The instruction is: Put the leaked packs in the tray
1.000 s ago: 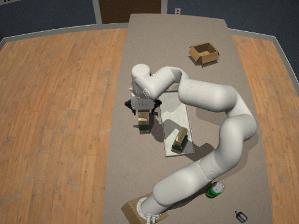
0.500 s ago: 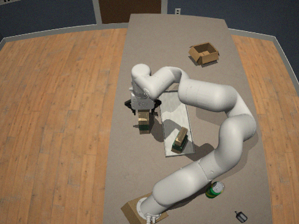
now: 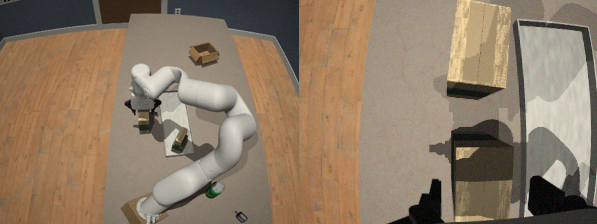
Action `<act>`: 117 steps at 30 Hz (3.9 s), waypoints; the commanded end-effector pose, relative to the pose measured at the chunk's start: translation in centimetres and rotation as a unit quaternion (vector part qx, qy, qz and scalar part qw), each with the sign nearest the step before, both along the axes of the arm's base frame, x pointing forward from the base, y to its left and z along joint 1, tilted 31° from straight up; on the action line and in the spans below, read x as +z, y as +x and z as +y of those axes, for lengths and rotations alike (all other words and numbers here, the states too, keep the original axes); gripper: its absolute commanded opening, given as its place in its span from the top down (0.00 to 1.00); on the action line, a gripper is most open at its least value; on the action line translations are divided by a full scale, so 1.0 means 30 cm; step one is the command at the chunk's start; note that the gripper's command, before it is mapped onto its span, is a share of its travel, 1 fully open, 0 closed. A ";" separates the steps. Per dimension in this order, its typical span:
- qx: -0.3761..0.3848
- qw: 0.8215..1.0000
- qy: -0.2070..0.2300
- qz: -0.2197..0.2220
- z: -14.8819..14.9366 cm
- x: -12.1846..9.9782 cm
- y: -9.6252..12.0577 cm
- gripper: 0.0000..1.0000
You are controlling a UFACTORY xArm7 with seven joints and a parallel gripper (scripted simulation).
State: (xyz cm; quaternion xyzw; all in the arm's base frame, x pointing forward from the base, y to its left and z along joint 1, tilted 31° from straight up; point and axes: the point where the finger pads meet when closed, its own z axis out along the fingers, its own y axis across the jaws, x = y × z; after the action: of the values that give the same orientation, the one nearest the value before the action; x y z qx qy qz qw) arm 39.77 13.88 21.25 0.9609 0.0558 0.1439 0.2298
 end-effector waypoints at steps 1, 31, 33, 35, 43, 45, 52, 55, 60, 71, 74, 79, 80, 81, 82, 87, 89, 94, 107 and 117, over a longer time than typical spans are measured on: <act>0.001 1.000 0.001 -0.001 0.004 0.003 0.002 0.14; 0.001 1.000 0.001 -0.001 -0.065 -0.136 0.052 0.14; 0.001 1.000 0.001 -0.001 -0.067 -0.139 0.053 0.14; 0.001 1.000 0.001 -0.001 -0.067 -0.141 0.054 0.14; 0.001 1.000 0.001 -0.001 -0.068 -0.142 0.054 0.14; 0.001 1.000 0.001 -0.001 -0.068 -0.142 0.054 0.14; 0.001 1.000 0.001 -0.001 -0.068 -0.142 0.054 0.73; 0.001 1.000 0.001 -0.001 -0.068 -0.142 0.054 0.73; 0.001 1.000 0.001 -0.001 -0.068 -0.142 0.054 0.73; 0.001 1.000 0.001 -0.001 -0.068 -0.142 0.054 0.73; 0.001 1.000 0.001 -0.001 -0.068 -0.142 0.054 0.73; 0.001 1.000 0.001 -0.001 -0.068 -0.142 0.054 0.73; 0.001 1.000 0.001 -0.001 -0.068 -0.142 0.054 0.73; 0.001 1.000 0.001 -0.001 -0.068 -0.142 0.054 0.73; 0.001 1.000 0.001 -0.001 -0.068 -0.142 0.054 0.73; 0.001 1.000 0.001 -0.001 -0.068 -0.142 0.054 0.73; 0.001 1.000 0.001 -0.001 -0.068 -0.142 0.054 0.73; 0.001 1.000 0.001 -0.001 -0.068 -0.142 0.054 0.73; 0.001 1.000 0.001 -0.001 -0.065 -0.135 0.052 0.73; 0.001 1.000 0.001 -0.001 -0.024 -0.053 0.022 0.73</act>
State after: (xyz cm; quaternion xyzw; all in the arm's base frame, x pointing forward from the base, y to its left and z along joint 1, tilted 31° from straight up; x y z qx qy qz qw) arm 40.51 12.37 18.58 0.9610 0.0542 0.1401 0.2322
